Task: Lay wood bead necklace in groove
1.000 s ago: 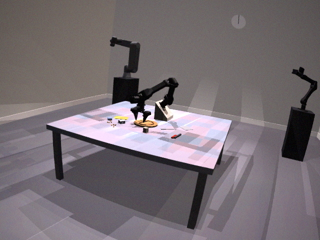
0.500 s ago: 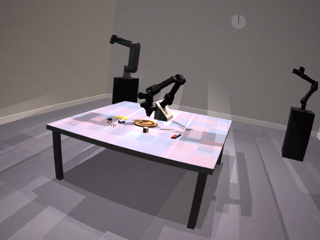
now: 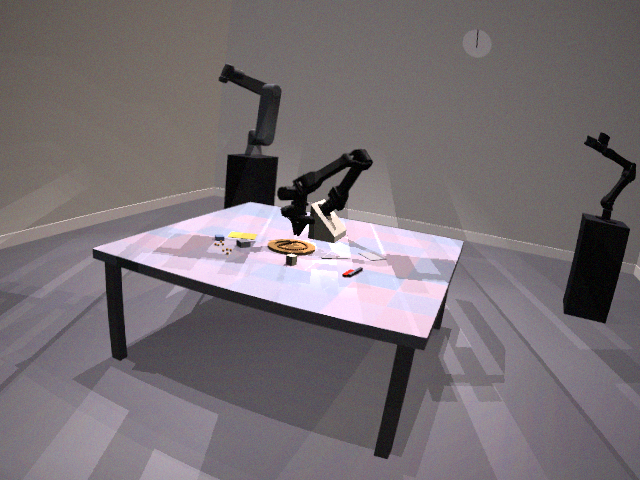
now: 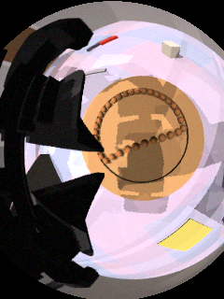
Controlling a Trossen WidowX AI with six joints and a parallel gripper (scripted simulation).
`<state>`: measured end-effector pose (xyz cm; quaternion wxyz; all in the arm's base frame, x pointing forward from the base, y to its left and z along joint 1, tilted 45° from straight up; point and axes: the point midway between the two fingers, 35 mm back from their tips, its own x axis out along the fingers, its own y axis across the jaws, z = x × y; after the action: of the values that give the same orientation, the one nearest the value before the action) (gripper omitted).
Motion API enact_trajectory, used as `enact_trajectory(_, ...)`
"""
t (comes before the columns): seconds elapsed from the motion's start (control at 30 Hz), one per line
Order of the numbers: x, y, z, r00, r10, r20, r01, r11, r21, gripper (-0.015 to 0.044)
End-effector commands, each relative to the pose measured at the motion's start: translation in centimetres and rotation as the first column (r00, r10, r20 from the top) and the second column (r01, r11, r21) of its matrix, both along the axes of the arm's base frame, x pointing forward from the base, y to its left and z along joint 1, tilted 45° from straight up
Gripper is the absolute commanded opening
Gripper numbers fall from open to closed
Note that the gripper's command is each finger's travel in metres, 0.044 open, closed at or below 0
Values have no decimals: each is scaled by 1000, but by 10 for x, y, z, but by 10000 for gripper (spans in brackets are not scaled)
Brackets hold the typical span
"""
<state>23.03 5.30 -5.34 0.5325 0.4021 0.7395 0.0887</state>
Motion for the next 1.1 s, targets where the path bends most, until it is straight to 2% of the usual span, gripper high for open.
enact_trajectory(0.0,-2,4,-3,1000,-1,-7,1,1000,3,120)
enact_trajectory(0.73,-8,21,-19,1000,-1,-19,1,1000,8,120)
enact_trajectory(0.9,-6,19,-18,1000,1,-9,-1,1000,4,0)
enact_trajectory(1.07,-6,19,-18,1000,1,-9,-1,1000,4,0)
